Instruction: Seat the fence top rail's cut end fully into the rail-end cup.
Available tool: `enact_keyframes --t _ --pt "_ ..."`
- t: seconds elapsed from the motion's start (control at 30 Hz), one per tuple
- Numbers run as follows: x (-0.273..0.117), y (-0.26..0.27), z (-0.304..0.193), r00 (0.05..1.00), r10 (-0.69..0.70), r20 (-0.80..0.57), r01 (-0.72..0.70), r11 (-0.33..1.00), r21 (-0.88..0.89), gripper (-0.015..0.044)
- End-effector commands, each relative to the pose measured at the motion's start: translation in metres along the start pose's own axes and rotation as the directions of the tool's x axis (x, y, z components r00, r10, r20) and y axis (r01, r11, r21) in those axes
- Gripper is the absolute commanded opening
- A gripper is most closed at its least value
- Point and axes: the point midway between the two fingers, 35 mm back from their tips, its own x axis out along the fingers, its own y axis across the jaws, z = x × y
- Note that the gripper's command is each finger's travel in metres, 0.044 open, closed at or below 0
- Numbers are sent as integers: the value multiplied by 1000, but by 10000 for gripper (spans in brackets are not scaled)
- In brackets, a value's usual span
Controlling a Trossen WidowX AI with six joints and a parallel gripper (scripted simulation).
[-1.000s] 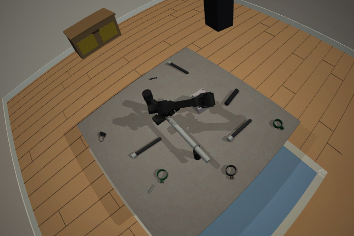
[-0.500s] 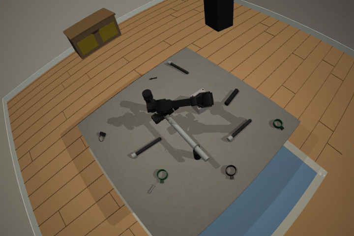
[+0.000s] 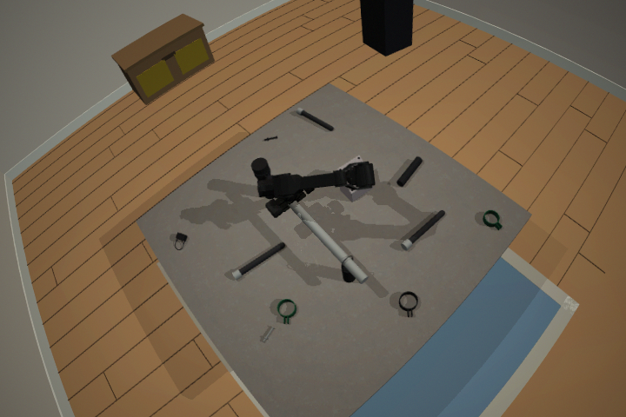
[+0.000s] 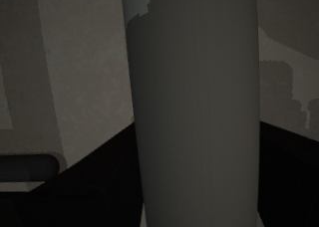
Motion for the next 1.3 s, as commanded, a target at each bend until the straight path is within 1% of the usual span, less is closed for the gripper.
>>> enact_keyframes --t 0.0,0.3,0.33,0.6,0.93,1.13,1.17,1.27 --pt "-4 2 8 1000 14 18 -14 1000 6 0" --pt "-3 3 14 1000 14 19 -14 1000 6 0" --pt "2 1 6 1000 0 0 0 1000 0 0" --pt "2 1 6 1000 0 0 0 1000 0 0" --pt "1 1 6 1000 0 0 0 1000 0 263" --pt "-23 1 -9 1000 -1 0 1 1000 0 420" --pt "-29 0 -14 1000 -2 0 2 1000 0 440" --pt "-44 -2 -24 1000 -2 -1 2 1000 0 440"
